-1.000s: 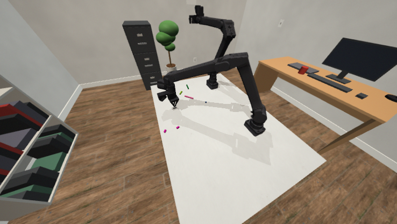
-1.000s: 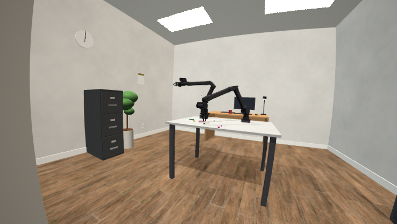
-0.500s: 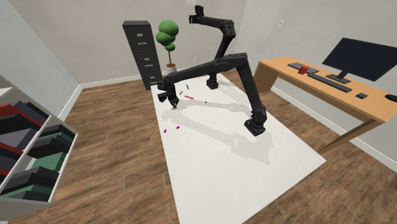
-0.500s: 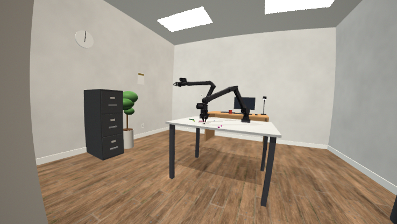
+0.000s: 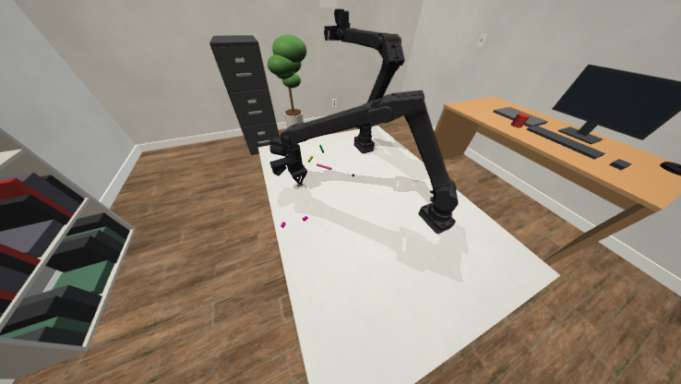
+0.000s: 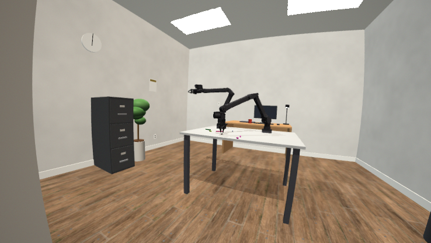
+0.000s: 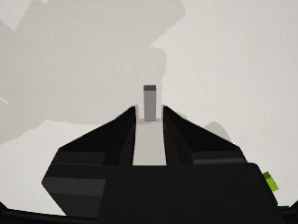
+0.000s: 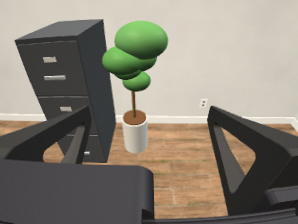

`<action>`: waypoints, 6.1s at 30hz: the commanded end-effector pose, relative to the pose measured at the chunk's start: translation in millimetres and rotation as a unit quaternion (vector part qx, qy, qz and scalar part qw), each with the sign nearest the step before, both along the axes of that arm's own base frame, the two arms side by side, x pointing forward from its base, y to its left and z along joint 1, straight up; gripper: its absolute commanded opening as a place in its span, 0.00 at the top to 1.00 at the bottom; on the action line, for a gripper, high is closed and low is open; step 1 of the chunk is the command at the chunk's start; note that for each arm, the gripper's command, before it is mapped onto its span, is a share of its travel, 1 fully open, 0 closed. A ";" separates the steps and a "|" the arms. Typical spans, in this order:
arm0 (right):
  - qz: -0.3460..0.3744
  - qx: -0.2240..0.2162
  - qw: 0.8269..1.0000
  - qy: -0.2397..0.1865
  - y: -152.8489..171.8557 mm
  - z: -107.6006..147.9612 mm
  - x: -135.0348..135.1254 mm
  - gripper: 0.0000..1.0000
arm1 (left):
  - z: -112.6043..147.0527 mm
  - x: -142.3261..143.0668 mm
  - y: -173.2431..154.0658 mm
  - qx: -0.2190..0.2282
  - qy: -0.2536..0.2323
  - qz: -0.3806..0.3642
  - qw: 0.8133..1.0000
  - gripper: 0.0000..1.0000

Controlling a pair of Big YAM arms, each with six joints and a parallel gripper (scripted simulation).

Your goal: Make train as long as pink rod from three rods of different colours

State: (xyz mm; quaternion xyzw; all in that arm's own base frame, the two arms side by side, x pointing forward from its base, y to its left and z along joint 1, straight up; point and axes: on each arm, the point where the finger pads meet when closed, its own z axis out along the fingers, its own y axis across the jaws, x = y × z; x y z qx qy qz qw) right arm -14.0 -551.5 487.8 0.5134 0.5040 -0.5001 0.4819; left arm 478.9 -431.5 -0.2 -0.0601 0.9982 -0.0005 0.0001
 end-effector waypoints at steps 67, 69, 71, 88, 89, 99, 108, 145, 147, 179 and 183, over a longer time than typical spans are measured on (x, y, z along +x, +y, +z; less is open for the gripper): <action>-0.002 -0.018 1.000 -0.004 6.9 12.7 -3.4 0.00 | 10.0 0.3 -7.2 -0.009 -0.011 0.007 1.000 0.77; -0.002 -0.018 1.000 -0.004 6.9 12.7 -3.4 0.00 | 10.0 0.3 -7.2 -0.009 -0.011 0.007 1.000 0.77; -0.002 -0.018 1.000 -0.004 6.9 12.7 -3.4 0.00 | 10.0 0.3 -7.2 -0.009 -0.011 0.007 1.000 0.77; -0.002 -0.018 1.000 -0.004 6.9 12.7 -3.4 0.00 | 11.7 1.8 -3.5 -0.010 -0.012 0.008 1.000 0.77; -0.002 -0.018 1.000 -0.004 6.9 12.7 -3.4 0.00 | 13.2 3.0 -4.2 -0.011 -0.013 0.008 1.000 0.77; -0.002 -0.018 1.000 -0.004 6.9 12.7 -3.4 0.00 | 13.4 3.0 -3.9 -0.011 -0.013 0.008 1.000 0.77; -0.002 -0.018 1.000 -0.004 6.9 12.7 -3.4 0.00 | 13.4 3.0 -3.9 -0.011 -0.013 0.008 1.000 0.77; -0.002 -0.018 1.000 -0.004 6.9 12.7 -3.4 0.00 | 13.6 4.1 -4.3 -0.011 -0.013 0.005 1.000 0.77; -0.002 -0.018 1.000 -0.004 6.9 12.7 -3.4 0.00 | 13.6 4.1 -4.3 -0.011 -0.013 0.005 1.000 0.77; -0.002 -0.018 1.000 -0.004 6.9 12.7 -3.4 0.00 | 13.6 4.1 -4.3 -0.011 -0.013 0.005 1.000 0.77; -0.002 -0.018 1.000 -0.004 6.9 12.7 -3.4 0.00 | 13.6 4.1 -4.3 -0.011 -0.013 0.005 1.000 0.77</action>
